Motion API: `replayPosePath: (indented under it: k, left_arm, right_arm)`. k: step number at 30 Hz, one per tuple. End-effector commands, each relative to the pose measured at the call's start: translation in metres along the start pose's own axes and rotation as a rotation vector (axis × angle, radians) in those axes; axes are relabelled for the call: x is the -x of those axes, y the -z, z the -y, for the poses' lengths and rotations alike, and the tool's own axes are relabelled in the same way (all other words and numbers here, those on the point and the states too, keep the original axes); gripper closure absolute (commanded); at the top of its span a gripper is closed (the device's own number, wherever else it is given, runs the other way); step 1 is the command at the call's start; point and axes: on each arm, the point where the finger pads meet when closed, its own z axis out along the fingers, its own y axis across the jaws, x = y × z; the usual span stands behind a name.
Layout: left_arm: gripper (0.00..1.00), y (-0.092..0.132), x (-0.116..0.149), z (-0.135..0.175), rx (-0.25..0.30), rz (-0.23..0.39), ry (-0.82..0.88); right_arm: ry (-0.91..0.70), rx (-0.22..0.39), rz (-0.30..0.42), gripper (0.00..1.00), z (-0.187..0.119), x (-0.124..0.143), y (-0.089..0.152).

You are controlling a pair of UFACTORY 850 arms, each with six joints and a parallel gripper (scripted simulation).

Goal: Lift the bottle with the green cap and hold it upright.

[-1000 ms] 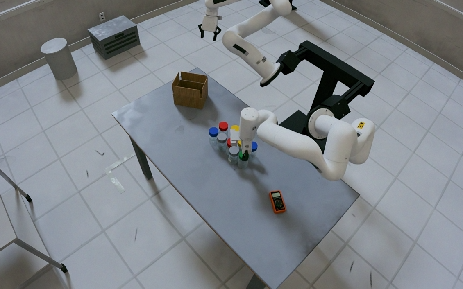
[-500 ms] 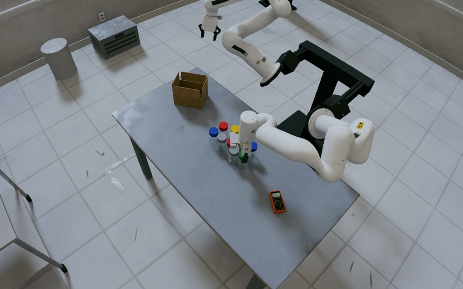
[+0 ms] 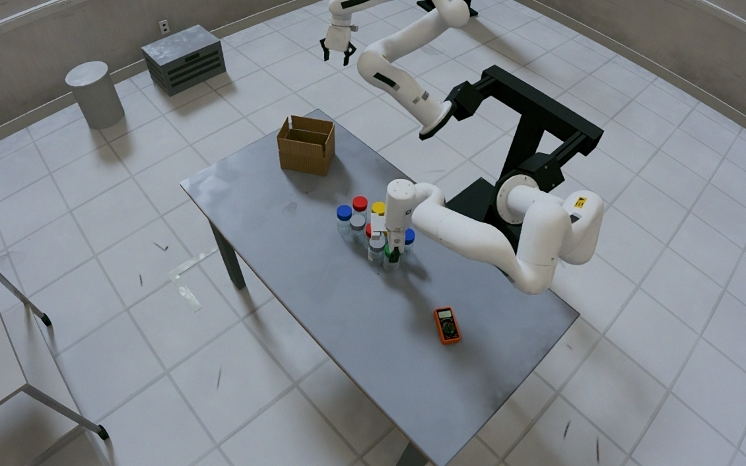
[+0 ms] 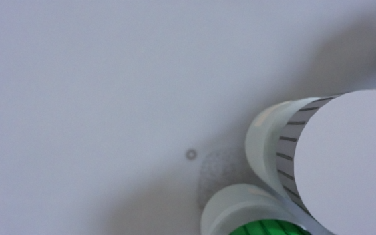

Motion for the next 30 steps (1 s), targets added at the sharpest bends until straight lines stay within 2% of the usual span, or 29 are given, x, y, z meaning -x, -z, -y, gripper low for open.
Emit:
replayPosePath:
  k: [1, 26, 30]
  left_arm:
    - [0.45, 0.0006, -0.0005, 0.0001, 0.000, -0.001, 0.000]
    - [0.45, 0.0007, -0.0005, 0.0001, 0.000, -0.001, 0.001]
    - [0.45, 0.0086, -0.0005, 0.0001, 0.000, -0.001, 0.000]
  right_arm:
    - [0.000, -0.001, 0.000, 0.00, 0.0004, 0.0001, 0.0007]
    - [0.000, -0.001, 0.000, 0.00, 0.0004, 0.0001, 0.0007]
    - [0.000, -0.001, 0.000, 0.00, 0.0004, 0.0001, 0.0007]
